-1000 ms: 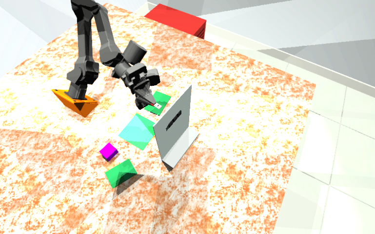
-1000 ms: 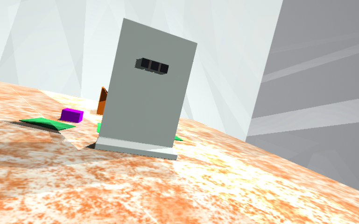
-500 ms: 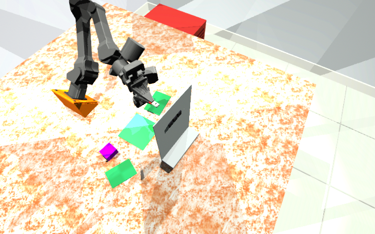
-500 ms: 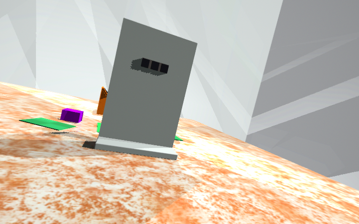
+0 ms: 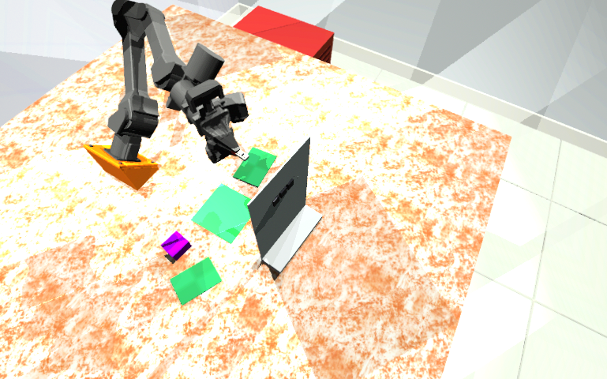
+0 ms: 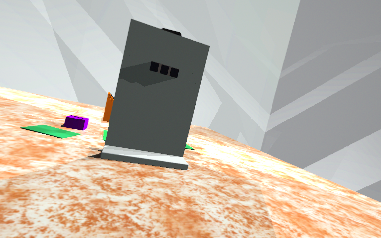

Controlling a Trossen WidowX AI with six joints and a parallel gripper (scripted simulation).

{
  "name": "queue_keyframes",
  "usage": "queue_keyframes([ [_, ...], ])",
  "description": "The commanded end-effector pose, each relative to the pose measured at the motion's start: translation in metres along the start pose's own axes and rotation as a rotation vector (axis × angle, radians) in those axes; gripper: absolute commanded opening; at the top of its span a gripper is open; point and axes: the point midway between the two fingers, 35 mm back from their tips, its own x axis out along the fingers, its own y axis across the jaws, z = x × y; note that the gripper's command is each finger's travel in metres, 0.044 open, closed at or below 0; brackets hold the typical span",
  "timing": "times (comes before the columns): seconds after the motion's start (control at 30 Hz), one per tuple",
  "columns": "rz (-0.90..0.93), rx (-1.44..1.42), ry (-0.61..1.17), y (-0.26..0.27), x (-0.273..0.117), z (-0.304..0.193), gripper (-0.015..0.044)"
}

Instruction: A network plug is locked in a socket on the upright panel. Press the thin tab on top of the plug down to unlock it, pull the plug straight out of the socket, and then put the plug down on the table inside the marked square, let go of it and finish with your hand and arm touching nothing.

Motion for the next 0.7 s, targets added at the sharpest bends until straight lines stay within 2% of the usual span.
queue_keyframes([
  [0.0,-0.005,-0.003,-0.002,-0.011,-0.005,-0.001,0.0],
  [0.17,0.01,-0.014,0.001,-0.012,-0.005,-0.003,0.0],
  [0.67,0.354,-0.204,0.007,0.04,0.009,-0.031,0.0],
])
